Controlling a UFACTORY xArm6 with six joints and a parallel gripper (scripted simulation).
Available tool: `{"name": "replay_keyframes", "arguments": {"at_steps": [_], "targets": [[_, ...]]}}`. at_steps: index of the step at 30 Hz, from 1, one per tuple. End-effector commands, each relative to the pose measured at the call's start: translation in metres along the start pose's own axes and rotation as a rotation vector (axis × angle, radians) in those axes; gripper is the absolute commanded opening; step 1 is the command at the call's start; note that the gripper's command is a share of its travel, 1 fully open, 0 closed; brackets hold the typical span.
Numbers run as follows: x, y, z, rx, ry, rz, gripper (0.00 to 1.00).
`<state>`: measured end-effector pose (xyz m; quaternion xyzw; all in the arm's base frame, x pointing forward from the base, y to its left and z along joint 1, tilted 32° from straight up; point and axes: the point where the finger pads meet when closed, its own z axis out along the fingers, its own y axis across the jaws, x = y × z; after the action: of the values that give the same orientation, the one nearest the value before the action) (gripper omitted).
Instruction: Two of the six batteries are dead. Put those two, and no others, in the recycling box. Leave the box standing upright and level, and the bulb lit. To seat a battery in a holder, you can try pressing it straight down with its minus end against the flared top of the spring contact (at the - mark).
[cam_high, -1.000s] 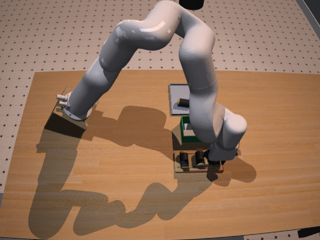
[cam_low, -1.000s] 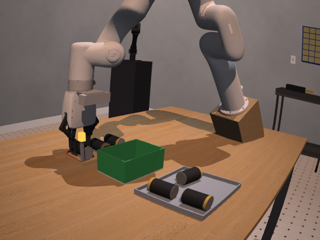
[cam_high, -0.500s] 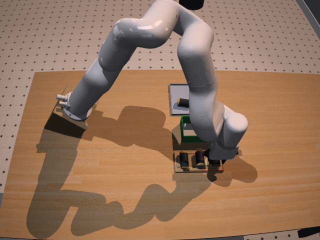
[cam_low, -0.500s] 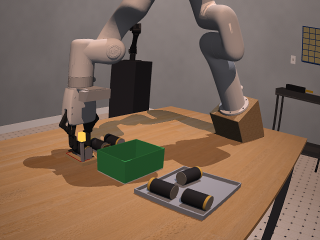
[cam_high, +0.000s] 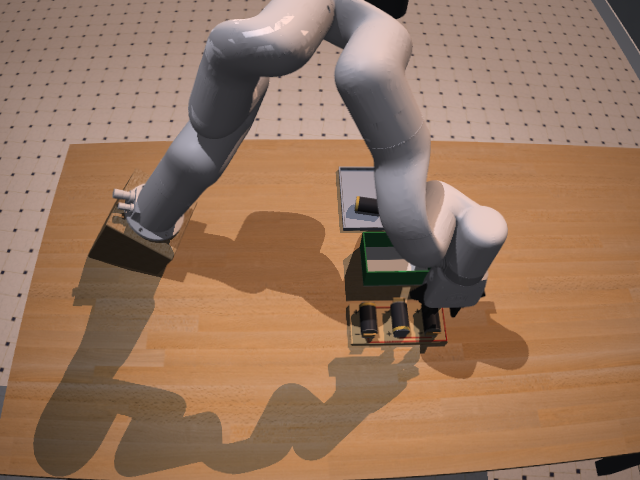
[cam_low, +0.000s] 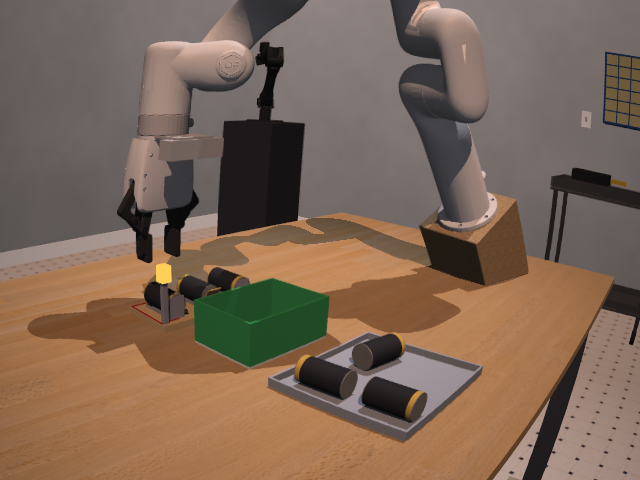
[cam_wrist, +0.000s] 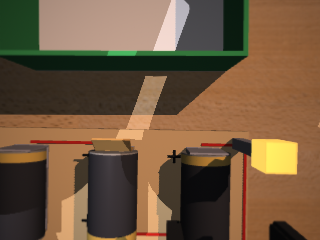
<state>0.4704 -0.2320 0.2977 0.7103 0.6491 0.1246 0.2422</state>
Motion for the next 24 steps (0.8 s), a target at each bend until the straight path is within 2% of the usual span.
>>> {"name": "replay_keyframes", "arguments": {"at_steps": [1,10,24], "targets": [[0.000,0.001,-0.021,-0.003,-0.001,0.000,0.51],[0.000,0.001,-0.041,-0.003,-0.001,0.000,0.51],[0.000,0.001,-0.043,-0.003,-0.001,0.000,0.51]]}}
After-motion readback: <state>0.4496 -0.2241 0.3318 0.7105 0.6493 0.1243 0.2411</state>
